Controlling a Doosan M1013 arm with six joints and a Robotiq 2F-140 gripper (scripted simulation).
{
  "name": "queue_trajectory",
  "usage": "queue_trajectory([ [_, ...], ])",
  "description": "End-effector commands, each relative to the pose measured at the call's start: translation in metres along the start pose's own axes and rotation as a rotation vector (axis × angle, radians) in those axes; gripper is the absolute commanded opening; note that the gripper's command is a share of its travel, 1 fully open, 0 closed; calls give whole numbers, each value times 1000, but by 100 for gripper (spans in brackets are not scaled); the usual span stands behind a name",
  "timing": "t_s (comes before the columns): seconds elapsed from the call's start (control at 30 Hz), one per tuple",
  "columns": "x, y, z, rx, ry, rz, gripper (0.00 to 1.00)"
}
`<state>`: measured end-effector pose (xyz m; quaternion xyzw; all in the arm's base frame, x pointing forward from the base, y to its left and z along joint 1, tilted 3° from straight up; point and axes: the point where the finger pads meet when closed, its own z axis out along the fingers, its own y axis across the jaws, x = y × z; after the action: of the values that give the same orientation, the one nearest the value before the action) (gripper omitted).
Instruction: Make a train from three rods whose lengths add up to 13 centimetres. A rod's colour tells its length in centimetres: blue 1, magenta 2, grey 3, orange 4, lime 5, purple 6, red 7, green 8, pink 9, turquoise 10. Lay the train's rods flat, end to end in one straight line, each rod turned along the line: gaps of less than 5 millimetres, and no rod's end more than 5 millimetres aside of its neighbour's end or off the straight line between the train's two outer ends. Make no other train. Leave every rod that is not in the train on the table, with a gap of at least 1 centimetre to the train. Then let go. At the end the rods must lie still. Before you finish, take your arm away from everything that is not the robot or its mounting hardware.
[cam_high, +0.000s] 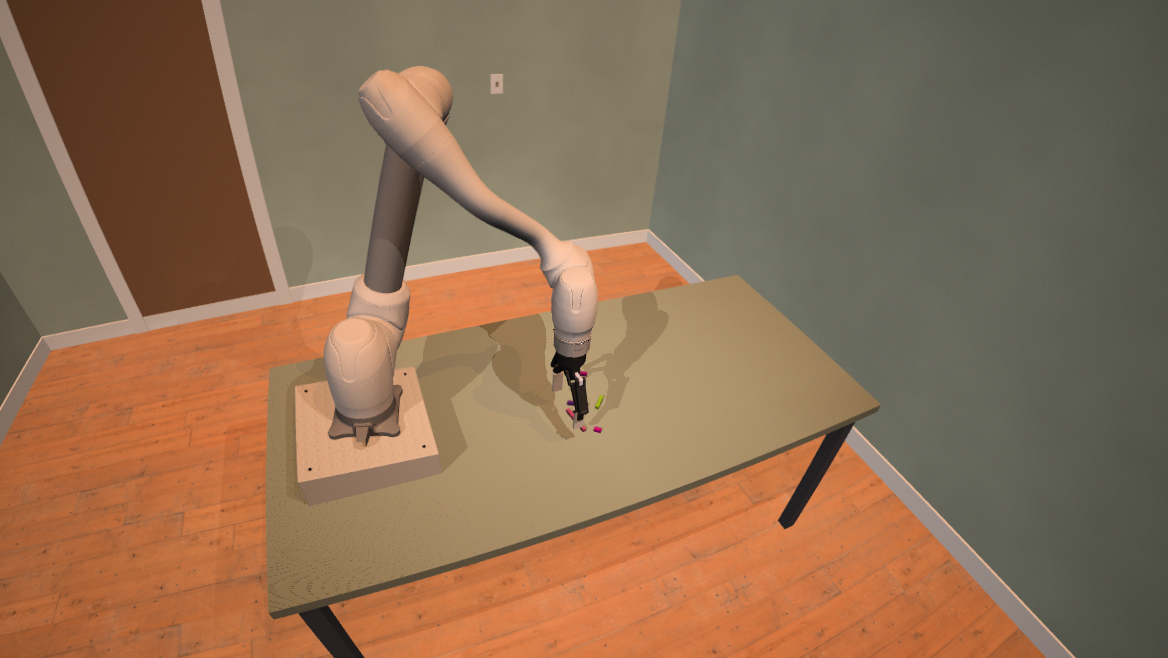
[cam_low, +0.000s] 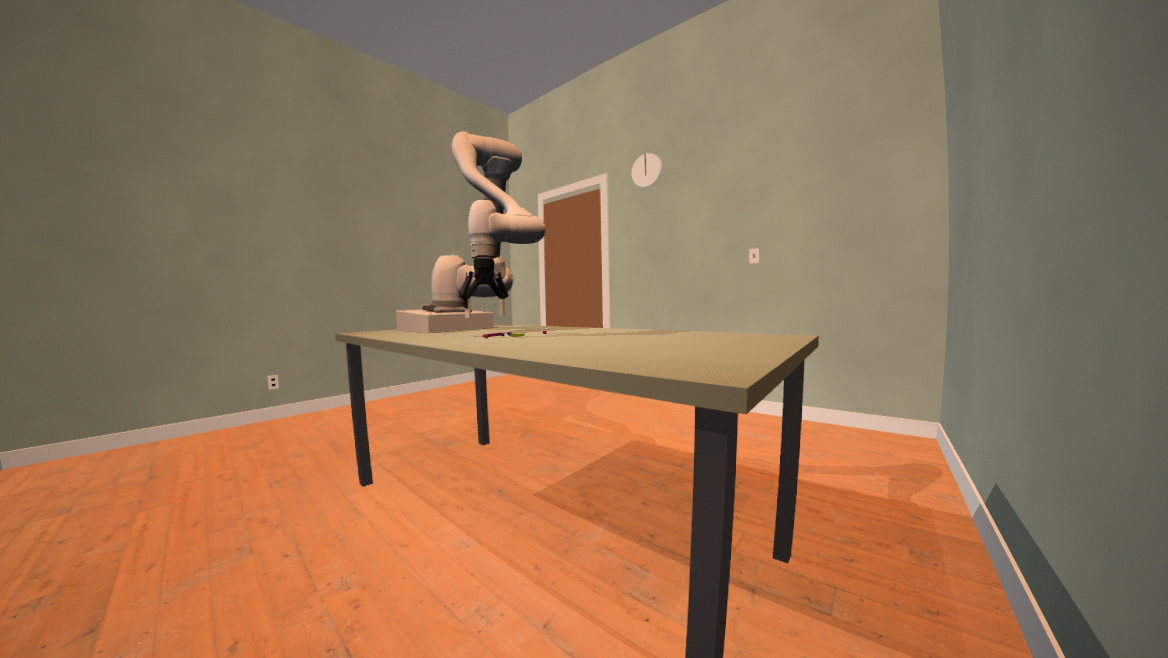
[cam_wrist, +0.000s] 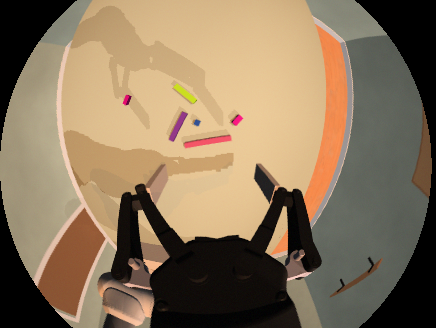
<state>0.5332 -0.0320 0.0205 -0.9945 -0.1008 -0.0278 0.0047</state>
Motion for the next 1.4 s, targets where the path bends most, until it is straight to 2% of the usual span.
queue_trajectory([
  [0.0,0,0,0,0,0,0,100],
  [0.47,1,-1,0,0,0,0,100],
  [0.6,23,-42,0,0,0,0,100],
  [0.8,40,-80,0,0,0,0,100],
  [1.37,40,-80,0,0,0,0,100],
])
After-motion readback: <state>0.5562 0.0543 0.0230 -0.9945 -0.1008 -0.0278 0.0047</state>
